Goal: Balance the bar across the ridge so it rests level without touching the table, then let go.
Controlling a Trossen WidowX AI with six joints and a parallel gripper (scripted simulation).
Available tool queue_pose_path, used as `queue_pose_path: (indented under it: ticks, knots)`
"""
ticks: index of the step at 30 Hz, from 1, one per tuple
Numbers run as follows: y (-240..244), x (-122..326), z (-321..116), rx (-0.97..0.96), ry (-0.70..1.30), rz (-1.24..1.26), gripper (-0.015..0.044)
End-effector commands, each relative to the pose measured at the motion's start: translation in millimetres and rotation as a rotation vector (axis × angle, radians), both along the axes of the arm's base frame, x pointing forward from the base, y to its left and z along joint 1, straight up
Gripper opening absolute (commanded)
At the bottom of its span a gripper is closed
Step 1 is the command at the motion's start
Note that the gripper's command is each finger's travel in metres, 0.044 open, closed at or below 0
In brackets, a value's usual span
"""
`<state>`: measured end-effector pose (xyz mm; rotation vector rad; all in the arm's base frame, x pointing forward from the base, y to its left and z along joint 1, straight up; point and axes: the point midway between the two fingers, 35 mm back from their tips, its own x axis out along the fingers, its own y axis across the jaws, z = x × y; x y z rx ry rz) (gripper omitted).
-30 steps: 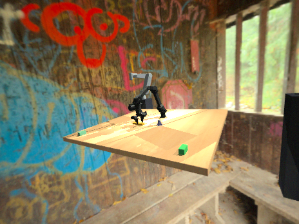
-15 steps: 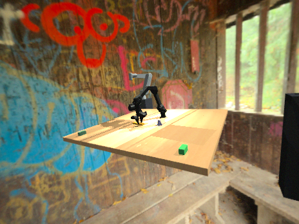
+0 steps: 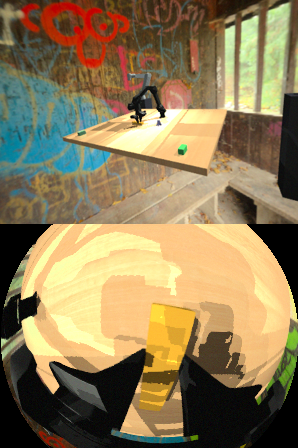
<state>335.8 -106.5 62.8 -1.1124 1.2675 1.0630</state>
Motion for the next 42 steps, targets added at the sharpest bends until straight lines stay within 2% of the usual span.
queue_pose_path:
  ticks: [1,33,42]
  knots:
    - [-0.3,1.6,12.2,-0.001,-0.008,-0.001,0.0]
    - [2.7,-3.5,88.3,0.004,-0.004,0.0,0.0]
    - [34.9,3.3,88.6,0.002,-0.003,0.161,0.0]
